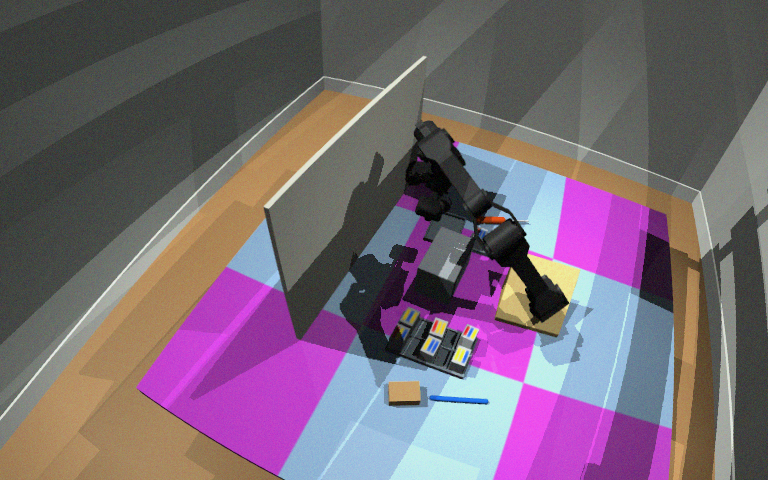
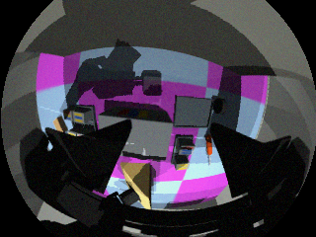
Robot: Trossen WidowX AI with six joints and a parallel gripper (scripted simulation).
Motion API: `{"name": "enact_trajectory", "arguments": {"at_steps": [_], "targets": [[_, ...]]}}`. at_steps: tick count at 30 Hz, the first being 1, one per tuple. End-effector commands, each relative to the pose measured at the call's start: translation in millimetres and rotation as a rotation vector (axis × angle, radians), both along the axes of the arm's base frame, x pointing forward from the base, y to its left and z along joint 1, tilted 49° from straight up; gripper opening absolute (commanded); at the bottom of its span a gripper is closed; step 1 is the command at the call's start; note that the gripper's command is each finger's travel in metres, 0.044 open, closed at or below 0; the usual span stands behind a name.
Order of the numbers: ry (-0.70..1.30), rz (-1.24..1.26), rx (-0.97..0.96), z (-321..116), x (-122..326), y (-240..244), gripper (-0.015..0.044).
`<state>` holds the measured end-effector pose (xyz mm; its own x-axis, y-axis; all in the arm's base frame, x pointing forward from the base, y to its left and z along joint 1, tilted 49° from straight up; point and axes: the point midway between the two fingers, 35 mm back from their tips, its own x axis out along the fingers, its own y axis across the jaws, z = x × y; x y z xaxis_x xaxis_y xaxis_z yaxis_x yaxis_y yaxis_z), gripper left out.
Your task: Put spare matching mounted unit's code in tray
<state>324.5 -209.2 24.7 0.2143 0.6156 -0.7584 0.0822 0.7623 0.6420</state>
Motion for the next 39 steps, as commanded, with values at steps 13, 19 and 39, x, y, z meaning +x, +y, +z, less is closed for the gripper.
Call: {"name": "enact_trajectory", "arguments": {"at_steps": [13,19,39], "targets": [[0.120,-0.005,0.148,10,23,51,0.0440],[0.120,-0.005,0.148,10,23,51,0.0440],[-0.535,0.704,-0.042,136,-89,183,0.0440]]}}
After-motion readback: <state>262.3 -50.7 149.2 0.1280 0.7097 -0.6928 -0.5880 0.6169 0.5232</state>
